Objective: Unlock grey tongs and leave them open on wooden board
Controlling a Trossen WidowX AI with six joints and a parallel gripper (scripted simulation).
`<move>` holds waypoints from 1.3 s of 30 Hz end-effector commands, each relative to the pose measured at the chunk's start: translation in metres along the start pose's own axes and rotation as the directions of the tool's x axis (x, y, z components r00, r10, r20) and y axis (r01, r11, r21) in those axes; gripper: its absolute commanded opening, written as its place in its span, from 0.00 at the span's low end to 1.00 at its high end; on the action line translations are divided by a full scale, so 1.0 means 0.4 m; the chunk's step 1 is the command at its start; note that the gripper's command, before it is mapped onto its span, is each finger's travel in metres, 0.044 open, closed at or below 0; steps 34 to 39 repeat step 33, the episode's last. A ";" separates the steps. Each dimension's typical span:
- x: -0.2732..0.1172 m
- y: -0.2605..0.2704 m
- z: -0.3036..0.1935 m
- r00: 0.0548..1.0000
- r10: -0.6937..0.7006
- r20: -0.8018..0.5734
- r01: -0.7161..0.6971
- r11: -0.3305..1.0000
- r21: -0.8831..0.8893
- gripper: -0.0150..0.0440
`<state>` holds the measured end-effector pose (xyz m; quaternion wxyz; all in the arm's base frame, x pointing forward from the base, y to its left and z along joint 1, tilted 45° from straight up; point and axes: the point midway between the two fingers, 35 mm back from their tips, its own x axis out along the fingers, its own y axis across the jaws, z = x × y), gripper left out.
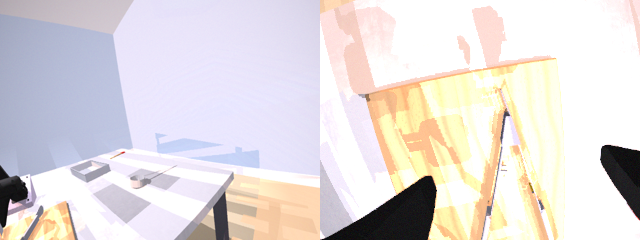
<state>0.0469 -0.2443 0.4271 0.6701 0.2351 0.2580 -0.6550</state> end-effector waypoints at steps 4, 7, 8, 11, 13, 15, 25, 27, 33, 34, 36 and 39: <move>-0.032 -0.003 0.024 1.000 0.025 0.008 -0.025 1.000 -0.018 1.00; -0.061 -0.011 0.019 0.996 0.084 0.028 -0.082 0.995 -0.059 1.00; -0.076 -0.013 0.018 0.993 0.113 0.041 -0.109 0.991 -0.081 1.00; -0.123 -0.016 0.012 0.978 0.189 0.085 -0.175 0.974 -0.146 1.00; -0.133 -0.016 0.011 0.975 0.203 0.095 -0.186 0.969 -0.161 1.00; -0.133 -0.016 0.011 0.975 0.203 0.095 -0.186 0.969 -0.161 1.00; -0.133 -0.016 0.011 0.975 0.203 0.095 -0.186 0.969 -0.161 1.00; -0.133 -0.016 0.011 0.975 0.203 0.095 -0.186 0.969 -0.161 1.00; -0.133 -0.016 0.011 0.975 0.203 0.095 -0.186 0.969 -0.161 1.00; -0.133 -0.016 0.011 0.975 0.203 0.095 -0.186 0.969 -0.161 1.00; -0.133 -0.016 0.011 0.975 0.203 0.095 -0.186 0.969 -0.161 1.00; -0.133 -0.016 0.011 0.975 0.203 0.095 -0.186 0.969 -0.161 1.00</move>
